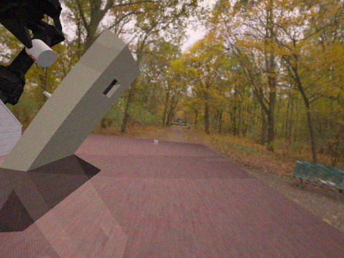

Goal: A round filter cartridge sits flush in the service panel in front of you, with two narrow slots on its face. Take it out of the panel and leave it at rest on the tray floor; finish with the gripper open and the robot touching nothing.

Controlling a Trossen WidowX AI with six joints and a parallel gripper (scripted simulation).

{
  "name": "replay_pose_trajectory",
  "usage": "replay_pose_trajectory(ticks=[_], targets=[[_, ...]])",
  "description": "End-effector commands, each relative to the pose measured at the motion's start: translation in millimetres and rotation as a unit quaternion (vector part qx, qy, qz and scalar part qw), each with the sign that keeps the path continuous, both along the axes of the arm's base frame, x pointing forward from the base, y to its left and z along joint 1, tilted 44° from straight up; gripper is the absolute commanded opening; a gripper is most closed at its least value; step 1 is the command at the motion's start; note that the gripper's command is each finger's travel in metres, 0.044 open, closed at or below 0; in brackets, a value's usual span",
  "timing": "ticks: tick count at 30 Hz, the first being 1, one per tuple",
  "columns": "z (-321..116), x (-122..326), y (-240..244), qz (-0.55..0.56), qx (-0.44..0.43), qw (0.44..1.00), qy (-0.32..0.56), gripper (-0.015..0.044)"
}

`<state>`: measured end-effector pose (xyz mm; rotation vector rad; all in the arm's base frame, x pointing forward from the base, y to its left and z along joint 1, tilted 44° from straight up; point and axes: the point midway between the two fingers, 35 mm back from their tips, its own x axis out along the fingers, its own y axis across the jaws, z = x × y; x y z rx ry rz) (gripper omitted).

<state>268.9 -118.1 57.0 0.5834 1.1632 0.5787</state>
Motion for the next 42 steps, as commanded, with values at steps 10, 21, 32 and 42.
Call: replay_pose_trajectory(ticks=[10, 21, 32, 42], targets=[[-42, -23, -45, -0.107, -0.041, 0.986, 0.122, 0.0], [-91, -69, -108, -0.291, -0.099, 0.91, 0.278, 0.0], [-112, -97, -137, -0.388, -0.125, 0.847, 0.342, 0.0], [-141, -138, -145, -0.431, -0.141, 0.809, 0.375, 0.0]])
